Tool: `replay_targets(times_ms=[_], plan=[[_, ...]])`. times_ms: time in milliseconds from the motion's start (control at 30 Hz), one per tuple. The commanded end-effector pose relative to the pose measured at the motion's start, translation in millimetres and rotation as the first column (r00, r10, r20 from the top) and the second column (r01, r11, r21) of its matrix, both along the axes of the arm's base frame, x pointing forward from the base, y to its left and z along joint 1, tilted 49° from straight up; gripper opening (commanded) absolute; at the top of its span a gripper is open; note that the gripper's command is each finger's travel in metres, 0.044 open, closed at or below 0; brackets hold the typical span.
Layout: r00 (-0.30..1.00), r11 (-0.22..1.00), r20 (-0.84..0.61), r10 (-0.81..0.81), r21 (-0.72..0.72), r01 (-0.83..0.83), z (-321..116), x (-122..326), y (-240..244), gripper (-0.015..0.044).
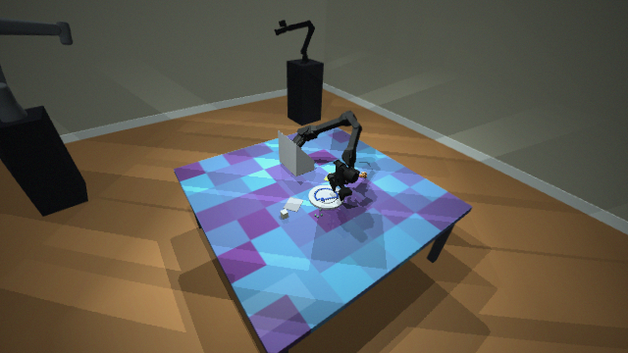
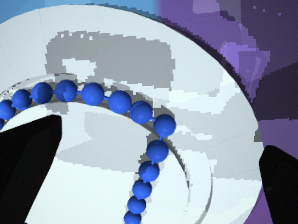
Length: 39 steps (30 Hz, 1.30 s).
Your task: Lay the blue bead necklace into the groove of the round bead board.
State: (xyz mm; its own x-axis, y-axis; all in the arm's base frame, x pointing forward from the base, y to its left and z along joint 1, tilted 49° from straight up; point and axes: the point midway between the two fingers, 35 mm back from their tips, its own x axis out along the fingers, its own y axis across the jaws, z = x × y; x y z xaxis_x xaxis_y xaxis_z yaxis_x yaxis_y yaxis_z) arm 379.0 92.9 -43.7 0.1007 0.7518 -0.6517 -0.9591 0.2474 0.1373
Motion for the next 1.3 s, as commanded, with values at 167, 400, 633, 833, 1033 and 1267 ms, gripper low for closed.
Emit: replay_targets(times_ms=[167, 400, 633, 833, 1033, 1267], plan=[[0.989, 0.995, -0.112, -0.095, 0.0, 0.096, -30, -21, -45, 0.0204], [0.959, 0.982, -0.217, -0.181, 0.004, 0.187, -54, -47, -80, 0.012], [0.956, 0.981, -0.227, -0.189, 0.005, 0.195, -59, -49, -80, 0.012], [0.959, 0.981, -0.21, -0.189, 0.005, 0.194, -60, -45, -78, 0.012], [0.959, 0.981, -0.213, -0.189, 0.005, 0.195, -63, -45, -74, 0.012], [0.957, 0.981, -0.219, -0.189, 0.006, 0.195, -71, -45, -65, 0.012]])
